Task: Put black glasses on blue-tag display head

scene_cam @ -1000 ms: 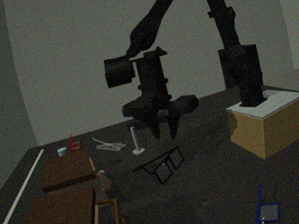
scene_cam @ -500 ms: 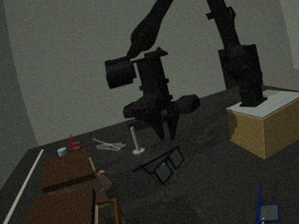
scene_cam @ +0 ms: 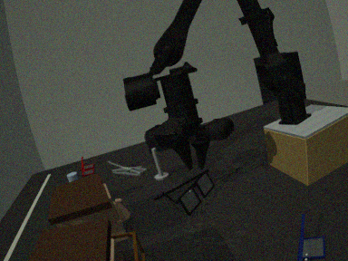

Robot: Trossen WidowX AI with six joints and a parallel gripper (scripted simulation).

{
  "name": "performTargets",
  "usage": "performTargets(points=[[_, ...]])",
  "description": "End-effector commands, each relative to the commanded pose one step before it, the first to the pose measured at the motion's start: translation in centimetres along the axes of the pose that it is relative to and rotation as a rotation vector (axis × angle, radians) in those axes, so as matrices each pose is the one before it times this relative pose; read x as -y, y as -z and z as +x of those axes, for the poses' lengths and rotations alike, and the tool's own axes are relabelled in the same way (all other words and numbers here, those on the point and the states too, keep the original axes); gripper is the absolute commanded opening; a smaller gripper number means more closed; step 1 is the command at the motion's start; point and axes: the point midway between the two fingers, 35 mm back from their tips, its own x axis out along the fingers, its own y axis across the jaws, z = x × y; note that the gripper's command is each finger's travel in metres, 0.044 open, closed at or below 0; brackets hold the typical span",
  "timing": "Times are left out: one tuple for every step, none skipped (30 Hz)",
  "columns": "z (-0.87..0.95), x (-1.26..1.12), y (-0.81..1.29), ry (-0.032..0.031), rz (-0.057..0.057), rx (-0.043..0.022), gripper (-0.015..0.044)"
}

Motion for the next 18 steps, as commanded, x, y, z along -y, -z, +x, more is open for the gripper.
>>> performTargets(points=[[0.885, -0.225, 0.049, -0.00766, -0.0044, 0.00048, 0.0120], [0.169, -0.012, 0.005, -0.00002, 0.0000, -0.00002, 0.0120], [0.168, -0.013, 0.005, -0.00002, 0.0000, -0.00002, 0.0120], [0.168, -0.014, 0.005, -0.00002, 0.0000, -0.00002, 0.0120], [0.167, -0.015, 0.006, -0.00002, 0.0000, -0.00002, 0.0120], [0.167, -0.016, 0.007, -0.00002, 0.0000, -0.00002, 0.0120], [0.166, -0.017, 0.008, -0.00002, 0.0000, -0.00002, 0.0120], [0.166, -0.018, 0.008, -0.00002, 0.0000, -0.00002, 0.0120], [0.165, -0.019, 0.009, -0.00002, 0.0000, -0.00002, 0.0120], [0.165, -0.020, 0.010, -0.00002, 0.0000, -0.00002, 0.0120], [0.164, -0.021, 0.011, -0.00002, 0.0000, -0.00002, 0.0120], [0.164, -0.022, 0.011, -0.00003, 0.0000, -0.00002, 0.0120], [0.163, -0.023, 0.012, -0.00003, 0.0000, -0.00002, 0.0120], [0.163, -0.024, 0.013, -0.00003, 0.0000, -0.00002, 0.0120], [0.162, -0.025, 0.014, -0.00003, 0.0000, -0.00002, 0.0120], [0.162, -0.026, 0.014, -0.00003, 0.0000, -0.00002, 0.0120], [0.161, -0.027, 0.015, -0.00003, 0.0000, -0.00003, 0.0120], [0.160, -0.028, 0.016, -0.00003, 0.0000, -0.00003, 0.0120]])
